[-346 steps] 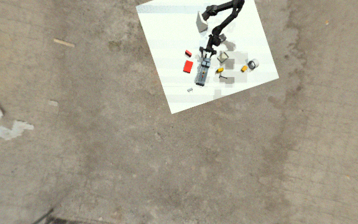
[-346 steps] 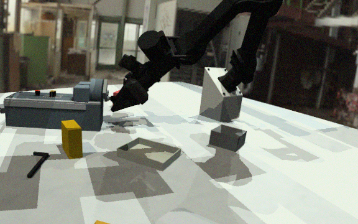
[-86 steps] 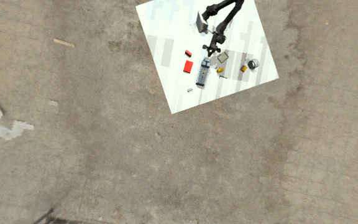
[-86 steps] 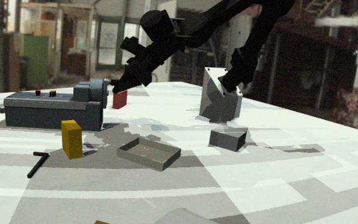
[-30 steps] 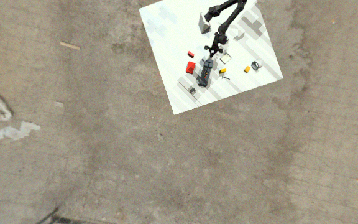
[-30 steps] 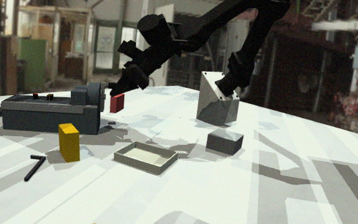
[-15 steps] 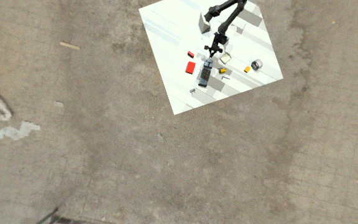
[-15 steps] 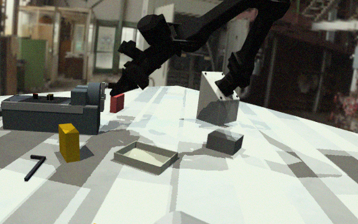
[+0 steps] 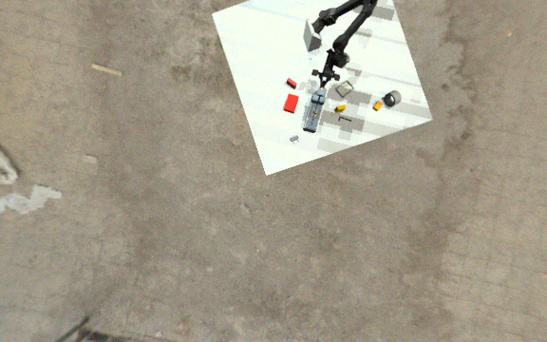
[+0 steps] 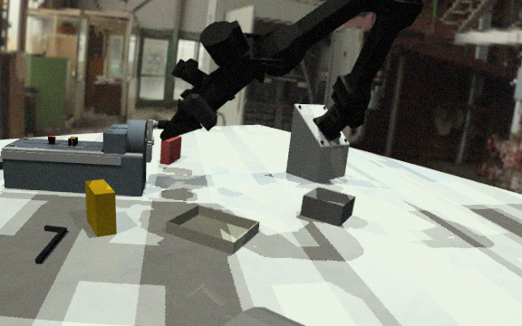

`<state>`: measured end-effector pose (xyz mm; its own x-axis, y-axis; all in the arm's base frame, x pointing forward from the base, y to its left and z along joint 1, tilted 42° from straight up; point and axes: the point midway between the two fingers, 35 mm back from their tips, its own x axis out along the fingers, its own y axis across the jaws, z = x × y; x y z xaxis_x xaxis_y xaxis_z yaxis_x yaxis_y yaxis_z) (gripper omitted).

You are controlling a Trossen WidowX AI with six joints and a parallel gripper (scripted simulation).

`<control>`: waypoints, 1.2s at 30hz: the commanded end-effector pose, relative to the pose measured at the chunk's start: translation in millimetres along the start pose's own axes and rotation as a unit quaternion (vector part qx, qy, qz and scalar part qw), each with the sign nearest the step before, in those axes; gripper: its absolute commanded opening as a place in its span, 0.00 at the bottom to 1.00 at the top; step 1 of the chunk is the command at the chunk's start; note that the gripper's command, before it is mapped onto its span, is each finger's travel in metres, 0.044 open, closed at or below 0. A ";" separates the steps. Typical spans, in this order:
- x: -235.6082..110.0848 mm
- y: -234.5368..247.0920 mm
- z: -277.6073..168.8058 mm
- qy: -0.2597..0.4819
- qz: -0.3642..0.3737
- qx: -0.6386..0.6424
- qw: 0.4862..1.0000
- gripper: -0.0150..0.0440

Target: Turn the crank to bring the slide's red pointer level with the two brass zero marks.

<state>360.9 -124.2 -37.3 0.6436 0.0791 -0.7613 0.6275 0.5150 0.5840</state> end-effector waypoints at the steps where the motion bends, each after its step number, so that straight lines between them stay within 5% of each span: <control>1: 0.3 -9.3 -0.7 -0.001 -0.012 0.005 1.000 0.25; 36: 1.6 -12.2 -1.8 -0.001 -0.012 0.005 1.000 0.25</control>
<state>359.1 -125.3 -39.7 0.6446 0.0775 -0.7606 0.6276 0.5145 0.5843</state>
